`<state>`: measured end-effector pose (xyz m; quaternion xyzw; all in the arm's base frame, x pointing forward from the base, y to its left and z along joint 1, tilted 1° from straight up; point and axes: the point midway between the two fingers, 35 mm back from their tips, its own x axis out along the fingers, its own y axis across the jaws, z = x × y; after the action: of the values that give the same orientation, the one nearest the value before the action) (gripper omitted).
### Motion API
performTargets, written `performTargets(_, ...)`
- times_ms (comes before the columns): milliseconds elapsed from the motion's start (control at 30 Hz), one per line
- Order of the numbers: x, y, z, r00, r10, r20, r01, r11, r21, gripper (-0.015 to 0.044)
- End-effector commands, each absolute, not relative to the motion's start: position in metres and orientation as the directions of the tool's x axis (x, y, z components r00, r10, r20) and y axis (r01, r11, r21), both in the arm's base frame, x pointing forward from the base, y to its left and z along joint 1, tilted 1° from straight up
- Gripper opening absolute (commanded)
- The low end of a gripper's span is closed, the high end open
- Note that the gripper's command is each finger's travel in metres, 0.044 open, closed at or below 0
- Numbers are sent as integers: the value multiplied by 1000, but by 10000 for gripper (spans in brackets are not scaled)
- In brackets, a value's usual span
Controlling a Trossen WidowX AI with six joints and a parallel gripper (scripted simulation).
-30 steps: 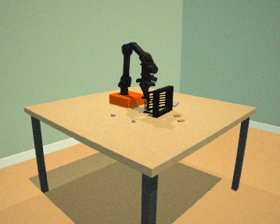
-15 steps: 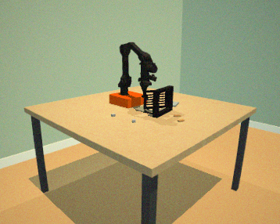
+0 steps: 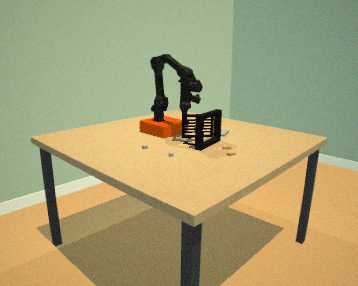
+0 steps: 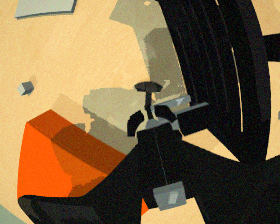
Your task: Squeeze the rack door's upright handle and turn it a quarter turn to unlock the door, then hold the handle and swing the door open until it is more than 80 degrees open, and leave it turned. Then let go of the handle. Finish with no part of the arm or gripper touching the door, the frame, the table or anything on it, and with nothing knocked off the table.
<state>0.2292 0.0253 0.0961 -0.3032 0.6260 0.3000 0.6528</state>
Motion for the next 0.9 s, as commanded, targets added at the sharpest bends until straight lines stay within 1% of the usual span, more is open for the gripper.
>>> performTargets(0, 225, 31, 95, 46, 14, -999, -724, 690, -23, 21)
performTargets(867, 201, 77, 95, 43, 20, -999, -472, 882, -3, 21)
